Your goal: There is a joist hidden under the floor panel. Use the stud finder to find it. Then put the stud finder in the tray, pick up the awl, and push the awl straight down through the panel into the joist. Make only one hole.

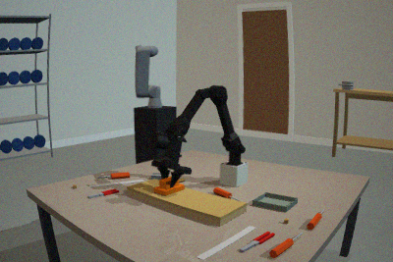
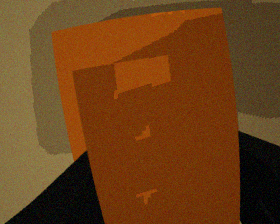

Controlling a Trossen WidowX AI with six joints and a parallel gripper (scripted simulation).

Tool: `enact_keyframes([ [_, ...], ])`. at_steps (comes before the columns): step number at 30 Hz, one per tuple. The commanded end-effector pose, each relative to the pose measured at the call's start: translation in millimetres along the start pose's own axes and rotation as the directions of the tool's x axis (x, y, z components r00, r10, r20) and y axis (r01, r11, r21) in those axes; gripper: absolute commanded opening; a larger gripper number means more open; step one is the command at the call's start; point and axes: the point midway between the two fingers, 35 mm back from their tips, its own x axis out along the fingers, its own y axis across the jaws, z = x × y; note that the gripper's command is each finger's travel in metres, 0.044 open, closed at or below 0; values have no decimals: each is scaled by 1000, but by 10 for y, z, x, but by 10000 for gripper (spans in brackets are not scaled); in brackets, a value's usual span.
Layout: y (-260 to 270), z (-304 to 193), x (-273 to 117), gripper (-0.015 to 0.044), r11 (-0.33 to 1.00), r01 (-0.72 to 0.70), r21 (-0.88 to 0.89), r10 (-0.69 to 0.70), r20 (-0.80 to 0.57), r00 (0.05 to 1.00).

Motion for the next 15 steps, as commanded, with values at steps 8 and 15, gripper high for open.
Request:
enact_keyframes([
  [8,400,-17,3,0,1000,-3,1,3,-2,1000],
  [15,638,-17,2,0,1000,-5,1,5,-2,1000],
])
